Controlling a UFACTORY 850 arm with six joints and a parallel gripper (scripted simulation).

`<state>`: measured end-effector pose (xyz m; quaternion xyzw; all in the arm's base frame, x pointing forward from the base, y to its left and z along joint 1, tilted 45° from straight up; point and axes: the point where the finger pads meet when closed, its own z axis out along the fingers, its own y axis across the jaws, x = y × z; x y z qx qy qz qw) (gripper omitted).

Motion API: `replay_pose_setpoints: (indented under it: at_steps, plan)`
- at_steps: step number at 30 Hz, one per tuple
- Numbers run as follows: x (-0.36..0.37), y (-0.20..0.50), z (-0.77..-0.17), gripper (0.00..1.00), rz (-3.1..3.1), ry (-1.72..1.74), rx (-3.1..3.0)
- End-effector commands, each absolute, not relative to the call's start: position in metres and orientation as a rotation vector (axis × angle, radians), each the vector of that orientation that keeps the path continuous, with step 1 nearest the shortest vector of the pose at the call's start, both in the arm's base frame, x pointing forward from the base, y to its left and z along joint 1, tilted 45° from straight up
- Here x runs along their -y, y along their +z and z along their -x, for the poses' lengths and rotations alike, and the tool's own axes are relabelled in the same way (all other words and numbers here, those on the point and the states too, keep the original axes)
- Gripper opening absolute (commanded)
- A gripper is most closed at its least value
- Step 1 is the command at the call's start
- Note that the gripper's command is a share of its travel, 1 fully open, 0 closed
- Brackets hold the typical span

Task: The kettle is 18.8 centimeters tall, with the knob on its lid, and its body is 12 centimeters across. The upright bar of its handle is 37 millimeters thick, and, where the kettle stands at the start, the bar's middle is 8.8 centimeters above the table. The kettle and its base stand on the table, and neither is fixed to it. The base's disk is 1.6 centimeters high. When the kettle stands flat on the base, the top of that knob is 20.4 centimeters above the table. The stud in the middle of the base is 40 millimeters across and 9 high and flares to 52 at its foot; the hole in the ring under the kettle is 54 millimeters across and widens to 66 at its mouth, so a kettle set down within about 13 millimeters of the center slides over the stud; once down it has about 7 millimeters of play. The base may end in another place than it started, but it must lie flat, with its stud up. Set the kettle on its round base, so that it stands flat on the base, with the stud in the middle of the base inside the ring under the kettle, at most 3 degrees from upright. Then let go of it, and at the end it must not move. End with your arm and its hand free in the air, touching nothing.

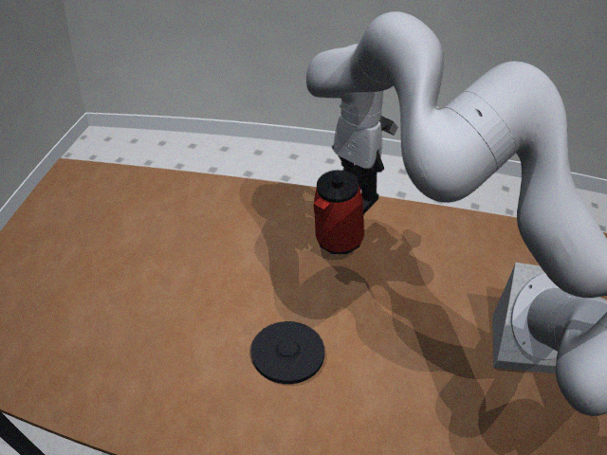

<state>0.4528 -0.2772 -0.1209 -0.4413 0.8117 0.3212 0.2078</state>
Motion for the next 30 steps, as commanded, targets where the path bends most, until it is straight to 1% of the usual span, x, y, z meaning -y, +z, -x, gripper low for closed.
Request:
replay_pose_setpoints:
  at_steps: [1, 30]
  plan:
    - [0.278, -0.12, -0.453, 0.0, 1.229, 0.891, -2.26]
    - [0.28, -0.109, -0.457, 0.0, 1.229, 0.891, -2.26]
